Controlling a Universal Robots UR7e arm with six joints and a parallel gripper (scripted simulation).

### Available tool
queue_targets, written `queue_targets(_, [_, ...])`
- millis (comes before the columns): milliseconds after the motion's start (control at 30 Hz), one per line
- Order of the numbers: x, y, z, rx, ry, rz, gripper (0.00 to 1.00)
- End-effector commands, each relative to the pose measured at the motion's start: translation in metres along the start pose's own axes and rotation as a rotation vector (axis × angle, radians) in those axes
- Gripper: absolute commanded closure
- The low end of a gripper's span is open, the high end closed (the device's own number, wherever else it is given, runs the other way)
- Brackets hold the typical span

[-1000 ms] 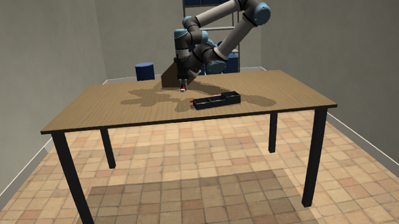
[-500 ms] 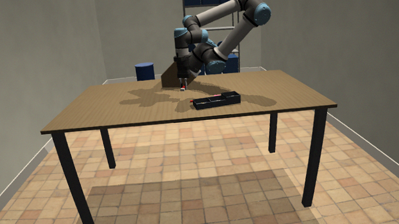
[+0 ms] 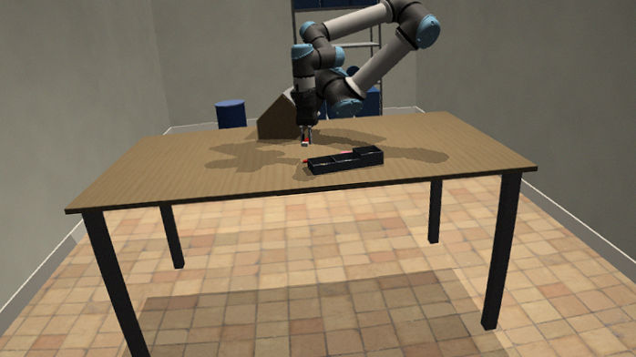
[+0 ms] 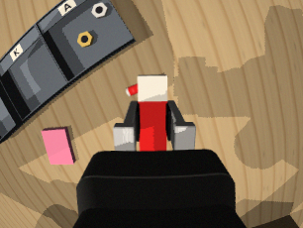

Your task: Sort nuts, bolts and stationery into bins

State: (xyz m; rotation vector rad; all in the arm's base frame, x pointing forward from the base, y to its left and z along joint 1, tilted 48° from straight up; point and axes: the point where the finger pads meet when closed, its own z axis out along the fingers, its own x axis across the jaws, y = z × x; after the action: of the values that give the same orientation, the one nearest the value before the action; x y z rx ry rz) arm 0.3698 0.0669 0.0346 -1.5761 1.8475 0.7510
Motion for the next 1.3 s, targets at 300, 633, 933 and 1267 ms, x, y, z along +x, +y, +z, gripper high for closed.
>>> queue_targets(300, [-0.065,-0.015,-0.002,0.000,0.003,0.002,0.55])
queue_targets(633, [-0.106,-0.024,-0.002,0.000,-0.001,0.278,0.55])
queue_targets(933, [-0.143,-0.033,-0.002,-0.004,-0.016,0.490,0.55])
queue_targets(1267, [-0.144,-0.033,-0.002,-0.009,-0.020,0.718,0.55])
